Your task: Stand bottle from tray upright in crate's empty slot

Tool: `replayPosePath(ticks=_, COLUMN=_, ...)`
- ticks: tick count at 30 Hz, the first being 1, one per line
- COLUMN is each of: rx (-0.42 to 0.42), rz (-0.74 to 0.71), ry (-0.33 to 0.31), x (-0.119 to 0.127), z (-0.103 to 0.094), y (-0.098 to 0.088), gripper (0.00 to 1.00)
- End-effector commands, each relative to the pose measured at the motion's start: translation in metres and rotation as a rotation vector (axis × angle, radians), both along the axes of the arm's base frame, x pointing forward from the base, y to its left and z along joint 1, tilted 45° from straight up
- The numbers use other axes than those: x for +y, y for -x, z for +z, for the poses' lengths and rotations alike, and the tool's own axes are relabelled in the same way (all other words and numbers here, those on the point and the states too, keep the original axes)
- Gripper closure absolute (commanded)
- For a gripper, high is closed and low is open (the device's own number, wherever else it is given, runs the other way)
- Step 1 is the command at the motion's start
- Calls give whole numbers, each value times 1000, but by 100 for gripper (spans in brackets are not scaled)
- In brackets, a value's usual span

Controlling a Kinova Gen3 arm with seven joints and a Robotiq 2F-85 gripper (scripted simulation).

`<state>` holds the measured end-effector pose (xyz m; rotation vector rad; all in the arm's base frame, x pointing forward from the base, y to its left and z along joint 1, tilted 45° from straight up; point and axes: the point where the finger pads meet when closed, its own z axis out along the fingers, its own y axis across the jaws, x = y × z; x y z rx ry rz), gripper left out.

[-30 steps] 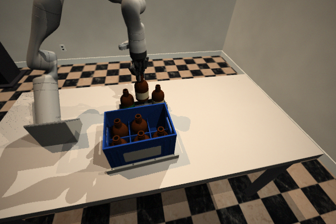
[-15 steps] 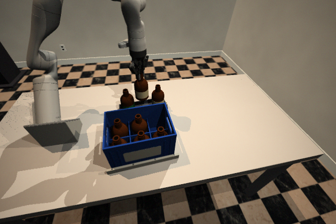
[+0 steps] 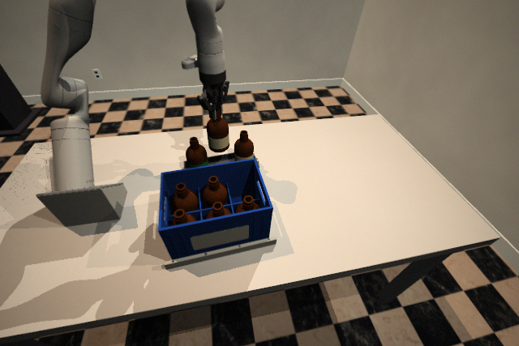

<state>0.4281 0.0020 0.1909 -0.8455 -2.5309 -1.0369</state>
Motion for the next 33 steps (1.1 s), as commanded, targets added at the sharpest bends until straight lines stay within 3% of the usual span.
replayPosePath(ticks=1, rx=-4, rz=-5, ry=3, x=-4, z=3, y=-1, gripper=100)
replayPosePath(ticks=33, rx=-4, rz=-5, ry=3, x=-13, z=12, y=-2, gripper=100)
